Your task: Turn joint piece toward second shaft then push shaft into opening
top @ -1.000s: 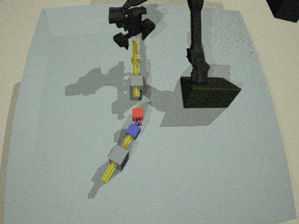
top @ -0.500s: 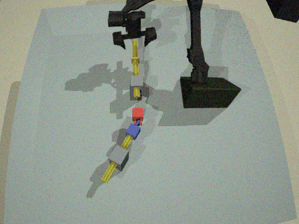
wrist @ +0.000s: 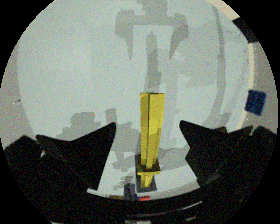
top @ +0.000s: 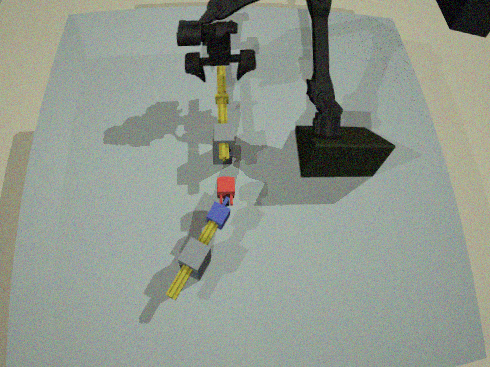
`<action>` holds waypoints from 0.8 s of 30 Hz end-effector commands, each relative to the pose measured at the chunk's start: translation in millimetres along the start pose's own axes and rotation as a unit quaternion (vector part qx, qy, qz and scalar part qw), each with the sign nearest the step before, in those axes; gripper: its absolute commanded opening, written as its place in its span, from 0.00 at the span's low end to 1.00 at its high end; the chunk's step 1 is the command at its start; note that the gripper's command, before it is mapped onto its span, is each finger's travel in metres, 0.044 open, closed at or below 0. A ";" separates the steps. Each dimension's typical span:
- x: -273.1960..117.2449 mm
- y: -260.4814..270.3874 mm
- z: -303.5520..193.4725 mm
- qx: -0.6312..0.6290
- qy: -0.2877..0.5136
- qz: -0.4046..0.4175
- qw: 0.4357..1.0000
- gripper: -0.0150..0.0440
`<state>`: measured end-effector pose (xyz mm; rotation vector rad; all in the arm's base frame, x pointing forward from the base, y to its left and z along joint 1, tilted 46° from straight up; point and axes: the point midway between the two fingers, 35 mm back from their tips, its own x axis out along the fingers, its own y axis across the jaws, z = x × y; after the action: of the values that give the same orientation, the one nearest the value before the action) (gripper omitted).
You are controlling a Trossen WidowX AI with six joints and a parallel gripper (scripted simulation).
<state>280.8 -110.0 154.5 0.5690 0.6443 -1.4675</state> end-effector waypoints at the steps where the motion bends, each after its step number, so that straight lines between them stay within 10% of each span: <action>1: 7.0 -0.2 -0.1 -0.001 -0.003 0.000 1.000 1.00; 13: 23.5 -0.5 -0.7 -0.001 -0.003 0.000 1.000 1.00; 24: 23.5 -0.5 -0.7 -0.001 -0.003 0.000 1.000 0.51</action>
<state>279.9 -125.6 137.2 0.5679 0.6431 -1.4699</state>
